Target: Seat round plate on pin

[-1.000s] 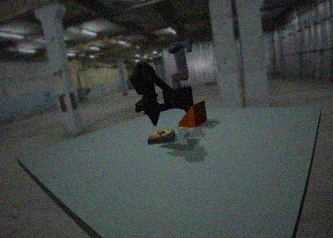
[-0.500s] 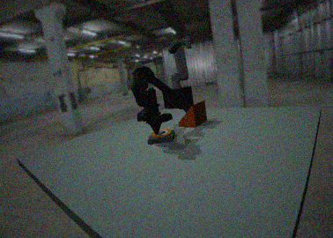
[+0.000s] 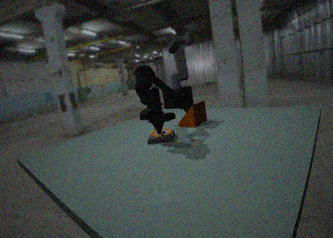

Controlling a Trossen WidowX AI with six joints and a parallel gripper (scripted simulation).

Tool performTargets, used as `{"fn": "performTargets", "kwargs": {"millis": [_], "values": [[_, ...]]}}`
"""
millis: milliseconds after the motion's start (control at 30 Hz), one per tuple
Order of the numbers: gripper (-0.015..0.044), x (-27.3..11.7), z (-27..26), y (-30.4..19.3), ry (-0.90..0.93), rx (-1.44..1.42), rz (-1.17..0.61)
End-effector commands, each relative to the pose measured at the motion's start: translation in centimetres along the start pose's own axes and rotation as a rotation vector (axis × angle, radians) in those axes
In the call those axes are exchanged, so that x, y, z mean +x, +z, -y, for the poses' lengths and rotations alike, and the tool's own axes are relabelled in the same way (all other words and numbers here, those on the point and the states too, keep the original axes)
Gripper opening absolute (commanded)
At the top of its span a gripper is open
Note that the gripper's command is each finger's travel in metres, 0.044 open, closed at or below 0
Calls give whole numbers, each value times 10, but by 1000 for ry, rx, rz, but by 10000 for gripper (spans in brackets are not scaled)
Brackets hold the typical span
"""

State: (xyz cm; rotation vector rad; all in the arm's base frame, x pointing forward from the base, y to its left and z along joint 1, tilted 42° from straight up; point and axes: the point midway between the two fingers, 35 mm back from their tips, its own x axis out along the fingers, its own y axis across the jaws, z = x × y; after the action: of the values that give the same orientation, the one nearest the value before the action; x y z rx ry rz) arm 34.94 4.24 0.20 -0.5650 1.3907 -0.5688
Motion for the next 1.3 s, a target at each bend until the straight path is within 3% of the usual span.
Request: {"fn": "performTargets", "kwargs": {"millis": [0, 1267], "values": [[0, 3, -5, -7, 6, -4, -14], [0, 2, -15, -21, 7, -5, -14]]}}
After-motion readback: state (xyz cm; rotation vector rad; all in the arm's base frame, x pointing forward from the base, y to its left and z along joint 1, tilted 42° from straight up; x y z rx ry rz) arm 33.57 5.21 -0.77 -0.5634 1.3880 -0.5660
